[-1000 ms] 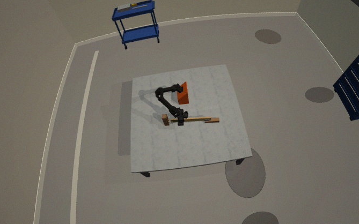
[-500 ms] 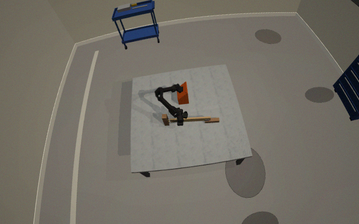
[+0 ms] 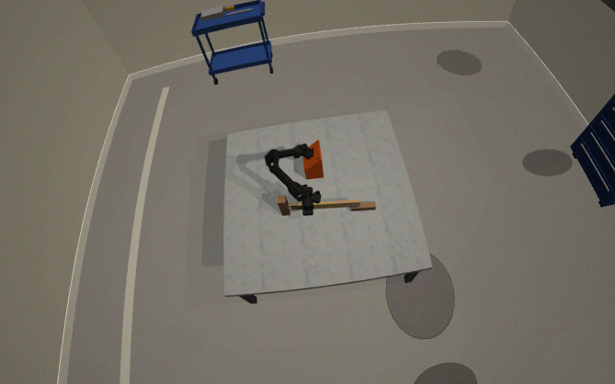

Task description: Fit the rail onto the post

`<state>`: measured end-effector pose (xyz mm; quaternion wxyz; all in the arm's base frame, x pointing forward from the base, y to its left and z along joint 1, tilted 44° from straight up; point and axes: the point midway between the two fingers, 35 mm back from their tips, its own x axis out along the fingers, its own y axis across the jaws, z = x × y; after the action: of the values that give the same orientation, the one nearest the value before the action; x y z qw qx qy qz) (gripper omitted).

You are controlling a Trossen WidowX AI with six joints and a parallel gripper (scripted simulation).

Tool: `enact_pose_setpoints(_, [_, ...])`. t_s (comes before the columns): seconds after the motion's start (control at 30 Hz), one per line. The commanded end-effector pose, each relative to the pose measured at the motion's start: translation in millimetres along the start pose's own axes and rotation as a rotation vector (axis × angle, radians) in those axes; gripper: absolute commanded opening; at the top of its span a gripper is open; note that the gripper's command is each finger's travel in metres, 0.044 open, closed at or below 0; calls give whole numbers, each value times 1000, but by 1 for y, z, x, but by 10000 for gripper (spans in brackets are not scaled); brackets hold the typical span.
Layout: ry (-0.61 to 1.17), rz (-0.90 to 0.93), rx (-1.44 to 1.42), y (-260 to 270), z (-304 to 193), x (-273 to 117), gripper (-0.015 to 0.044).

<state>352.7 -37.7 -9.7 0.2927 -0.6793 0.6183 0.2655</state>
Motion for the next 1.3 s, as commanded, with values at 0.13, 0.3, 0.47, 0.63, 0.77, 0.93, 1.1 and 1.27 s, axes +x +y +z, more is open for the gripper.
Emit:
enact_pose_setpoints(0.13, [0, -5, -2, -1, -4, -2, 0])
enact_pose_setpoints(0.3, [0, -5, -2, -1, -5, -2, 0])
enact_pose_setpoints(0.47, [0, -5, -2, -1, -7, -1, 0])
enact_pose_setpoints(0.63, [1, -5, -2, -1, -8, -1, 0])
enact_pose_setpoints(0.77, [1, -5, -2, -1, -10, -1, 0])
enact_pose_setpoints(0.93, [1, -5, -2, -1, -11, -1, 0])
enact_pose_setpoints(1.1, [1, -5, -2, -1, -13, -1, 0])
enact_pose_setpoints(1.27, [1, -5, -2, -1, -15, -1, 0])
